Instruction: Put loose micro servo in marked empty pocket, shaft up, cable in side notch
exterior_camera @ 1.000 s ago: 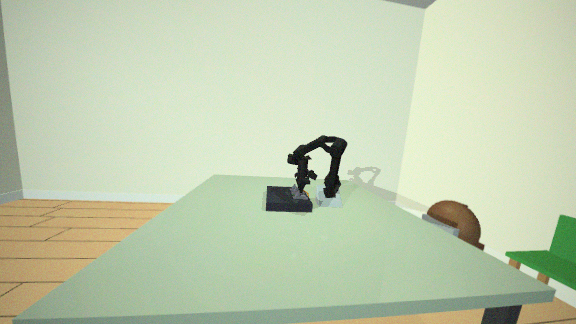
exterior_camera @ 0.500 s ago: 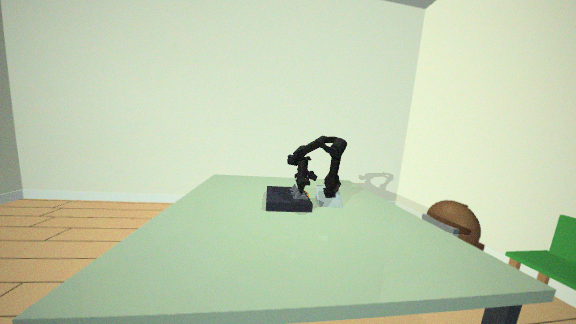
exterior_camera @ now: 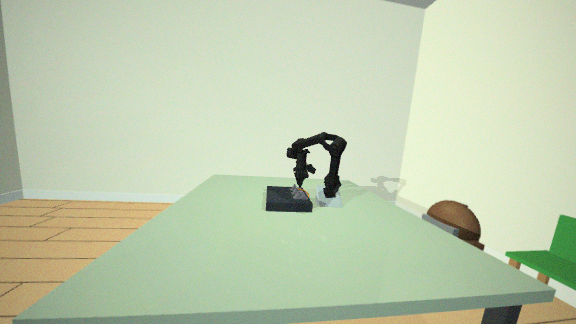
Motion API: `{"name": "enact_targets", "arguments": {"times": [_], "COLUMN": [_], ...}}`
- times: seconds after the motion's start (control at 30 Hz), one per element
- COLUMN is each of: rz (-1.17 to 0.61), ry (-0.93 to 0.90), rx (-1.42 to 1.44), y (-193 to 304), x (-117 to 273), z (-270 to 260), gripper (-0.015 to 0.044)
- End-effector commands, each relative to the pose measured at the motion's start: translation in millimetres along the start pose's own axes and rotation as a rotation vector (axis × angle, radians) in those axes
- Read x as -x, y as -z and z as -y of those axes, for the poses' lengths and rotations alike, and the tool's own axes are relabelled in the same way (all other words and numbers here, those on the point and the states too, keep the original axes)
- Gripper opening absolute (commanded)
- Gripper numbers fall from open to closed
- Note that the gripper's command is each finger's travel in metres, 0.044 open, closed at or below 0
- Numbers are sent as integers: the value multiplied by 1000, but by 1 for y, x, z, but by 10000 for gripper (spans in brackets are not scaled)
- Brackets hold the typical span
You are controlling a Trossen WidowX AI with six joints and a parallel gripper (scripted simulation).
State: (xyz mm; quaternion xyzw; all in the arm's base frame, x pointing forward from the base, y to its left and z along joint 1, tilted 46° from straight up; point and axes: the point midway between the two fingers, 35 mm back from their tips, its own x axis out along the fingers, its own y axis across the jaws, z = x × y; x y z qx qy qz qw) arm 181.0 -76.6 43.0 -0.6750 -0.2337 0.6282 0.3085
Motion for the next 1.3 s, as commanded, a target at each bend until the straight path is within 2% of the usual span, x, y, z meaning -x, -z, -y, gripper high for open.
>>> {"name": "enact_targets", "arguments": {"times": [0.0, 0.1, 0.3, 0.4, 0.6, 1.27], "rz": [-5, -4, -1, -5, -61, -61], "ry": [-3, -3, -1, -3, -40, -40], "rx": [3, 7, 7, 5, -34, -34], "y": [26, 52, 96, 97, 88, 88], "x": [17, 33, 57, 60, 95, 95], "z": [-1, -1, 3, 3, 0, 0], "gripper": [371, 440, 440, 440, 440, 440]}}
